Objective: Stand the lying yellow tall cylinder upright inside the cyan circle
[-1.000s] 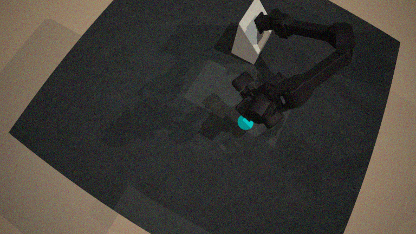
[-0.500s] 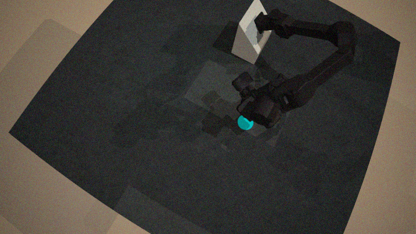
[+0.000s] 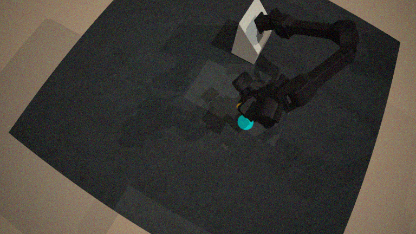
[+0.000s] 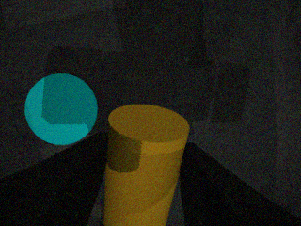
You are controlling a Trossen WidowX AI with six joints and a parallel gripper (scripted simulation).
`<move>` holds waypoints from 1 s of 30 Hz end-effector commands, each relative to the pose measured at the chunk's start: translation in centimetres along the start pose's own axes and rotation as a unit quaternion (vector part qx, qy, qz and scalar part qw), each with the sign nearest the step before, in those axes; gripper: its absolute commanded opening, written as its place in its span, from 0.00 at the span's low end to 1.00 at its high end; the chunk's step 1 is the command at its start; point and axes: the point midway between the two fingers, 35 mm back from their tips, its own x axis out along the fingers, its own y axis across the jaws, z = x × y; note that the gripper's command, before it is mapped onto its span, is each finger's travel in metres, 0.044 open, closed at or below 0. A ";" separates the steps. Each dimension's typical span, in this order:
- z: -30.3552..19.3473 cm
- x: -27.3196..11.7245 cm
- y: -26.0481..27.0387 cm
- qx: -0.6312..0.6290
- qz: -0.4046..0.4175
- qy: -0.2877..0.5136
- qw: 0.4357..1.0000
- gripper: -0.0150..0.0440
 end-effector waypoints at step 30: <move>0.2 1.0 -0.2 -0.004 -0.053 -0.091 0.994 0.43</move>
